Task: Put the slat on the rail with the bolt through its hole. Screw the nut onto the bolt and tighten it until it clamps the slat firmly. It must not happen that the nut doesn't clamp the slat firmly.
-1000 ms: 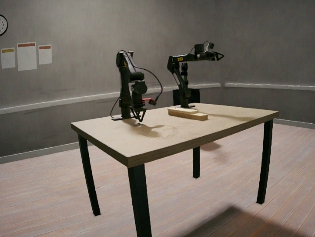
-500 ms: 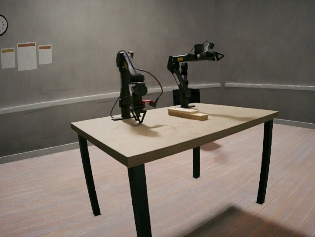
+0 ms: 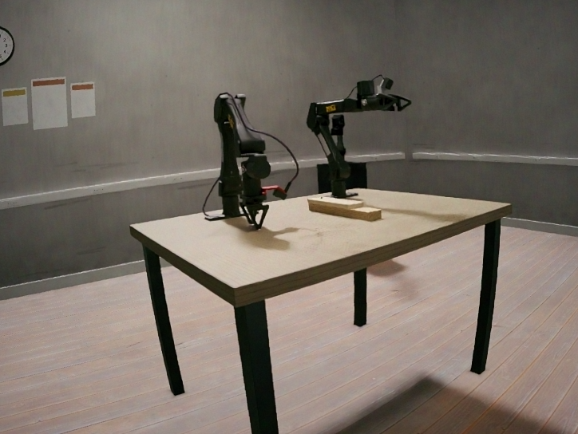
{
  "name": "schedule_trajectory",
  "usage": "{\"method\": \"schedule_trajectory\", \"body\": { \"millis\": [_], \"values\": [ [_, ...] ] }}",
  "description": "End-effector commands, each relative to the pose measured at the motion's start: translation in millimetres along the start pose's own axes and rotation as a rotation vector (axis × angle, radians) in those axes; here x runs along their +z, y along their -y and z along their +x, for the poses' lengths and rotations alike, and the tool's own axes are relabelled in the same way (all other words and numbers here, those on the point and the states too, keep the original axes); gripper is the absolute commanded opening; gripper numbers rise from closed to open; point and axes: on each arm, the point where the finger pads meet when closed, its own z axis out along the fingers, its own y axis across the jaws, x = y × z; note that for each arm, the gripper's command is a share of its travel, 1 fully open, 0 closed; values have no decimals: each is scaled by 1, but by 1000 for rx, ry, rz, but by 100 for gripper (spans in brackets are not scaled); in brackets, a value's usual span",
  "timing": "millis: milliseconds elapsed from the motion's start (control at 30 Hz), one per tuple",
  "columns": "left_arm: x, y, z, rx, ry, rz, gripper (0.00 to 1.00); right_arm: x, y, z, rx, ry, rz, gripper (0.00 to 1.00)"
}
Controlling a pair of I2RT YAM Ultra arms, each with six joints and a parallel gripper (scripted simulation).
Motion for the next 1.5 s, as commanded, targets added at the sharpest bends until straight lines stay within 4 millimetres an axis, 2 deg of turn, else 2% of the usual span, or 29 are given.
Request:
{"method": "schedule_trajectory", "body": {
  "millis": [0, 133, 667, 1467],
  "values": [
    [-3, -1, -8, 2, 27, 3, 100, 1, 1, 0, -1, 1, 7, 77],
    [-3, -1, -8, 2, 27, 3, 100, -2, 2, 0, 0, 1, 10, 32],
    [-3, -1, -8, 2, 27, 3, 100, -2, 2, 0, 0, 1, 10, 12],
    [-3, -1, -8, 2, 27, 3, 100, -5, 2, 0, 0, 1, 10, 12]
  ]
}}
